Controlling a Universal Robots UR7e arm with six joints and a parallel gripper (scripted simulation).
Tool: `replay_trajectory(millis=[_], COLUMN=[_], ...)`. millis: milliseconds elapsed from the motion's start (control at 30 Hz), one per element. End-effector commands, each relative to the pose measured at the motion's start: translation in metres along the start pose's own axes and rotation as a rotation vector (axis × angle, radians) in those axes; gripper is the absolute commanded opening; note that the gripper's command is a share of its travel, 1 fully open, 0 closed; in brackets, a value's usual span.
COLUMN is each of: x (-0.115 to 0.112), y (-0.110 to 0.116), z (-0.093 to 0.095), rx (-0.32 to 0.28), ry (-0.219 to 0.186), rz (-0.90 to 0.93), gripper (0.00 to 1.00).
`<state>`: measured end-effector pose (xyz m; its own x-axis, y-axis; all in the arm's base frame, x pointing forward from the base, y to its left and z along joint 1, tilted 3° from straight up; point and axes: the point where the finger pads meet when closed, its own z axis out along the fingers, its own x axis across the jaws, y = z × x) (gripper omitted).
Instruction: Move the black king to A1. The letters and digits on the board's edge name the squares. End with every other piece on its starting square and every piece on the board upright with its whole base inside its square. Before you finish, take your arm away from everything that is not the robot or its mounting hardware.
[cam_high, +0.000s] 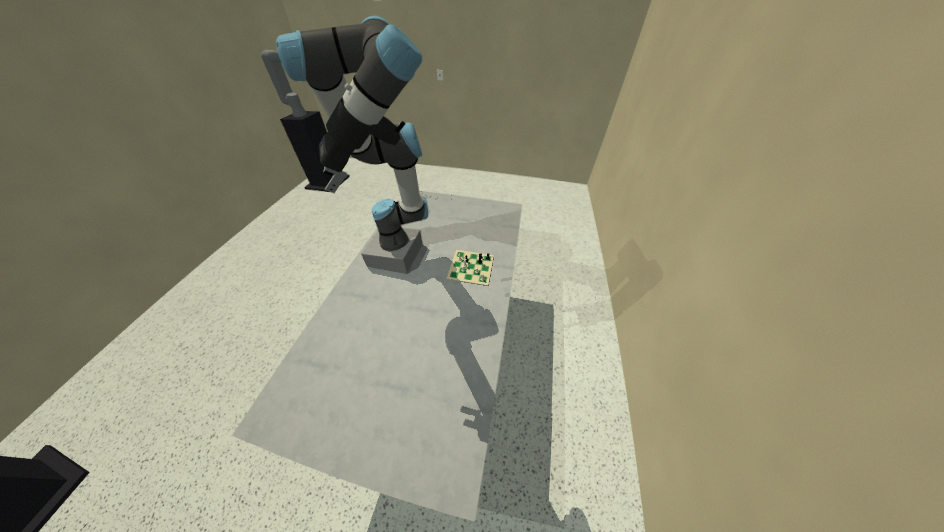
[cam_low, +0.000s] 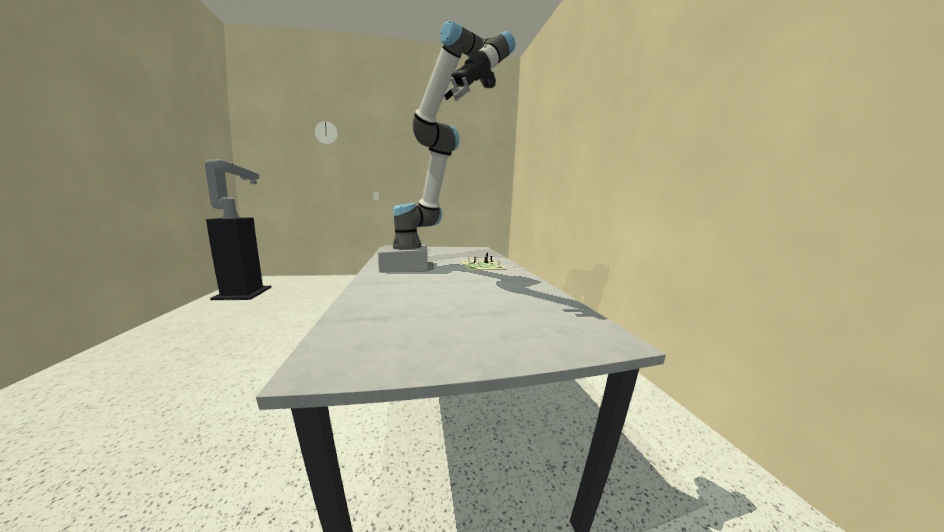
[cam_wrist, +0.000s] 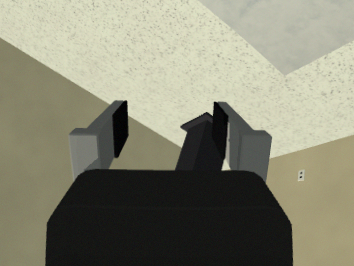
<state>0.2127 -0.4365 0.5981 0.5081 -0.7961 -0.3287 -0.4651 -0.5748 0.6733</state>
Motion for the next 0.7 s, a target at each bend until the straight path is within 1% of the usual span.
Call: replay_trajectory(millis=[0, 33, 100, 167, 233, 267, 300, 333, 367, 400, 433, 467, 500, 533, 567, 667], x=[0.032, 0.040, 0.040, 0.056, 0.074, 0.074, 0.083, 0.083, 0.093, 0.093, 0.102, 0.102, 0.111, 0.111, 0.121, 0.121], y=[-0.034, -0.043, -0.043, -0.064, -0.090, -0.090, -0.104, -0.104, -0.120, -0.120, -0.137, -0.137, -0.155, -0.155, -0.175, -0.175], z=[-0.006, -0.008, -0.008, -0.011, -0.015, -0.015, -0.018, -0.018, -0.020, -0.020, -0.022, -0.022, -0.025, -0.025, -0.027, -0.027], rx=[0.016, 0.020, 0.020, 0.029, 0.039, 0.039, 0.044, 0.044, 0.050, 0.050, 0.055, 0.055, 0.060, 0.060, 0.066, 0.066], ry=[0.005, 0.006, 0.006, 0.007, 0.009, 0.009, 0.010, 0.010, 0.010, 0.010, 0.010, 0.010, 0.010, 0.010, 0.010, 0.010], rz=[-0.133, -0.167, -0.167, -0.243, -0.333, -0.333, -0.383, -0.383, -0.435, -0.435, -0.491, -0.491, -0.549, -0.549, -0.609, -0.609], gripper=[1.00, 1.00, 1.00, 1.00, 1.00, 1.00, 1.00, 1.00, 1.00, 1.00, 1.00, 1.00, 1.00, 1.00, 1.00, 1.00])
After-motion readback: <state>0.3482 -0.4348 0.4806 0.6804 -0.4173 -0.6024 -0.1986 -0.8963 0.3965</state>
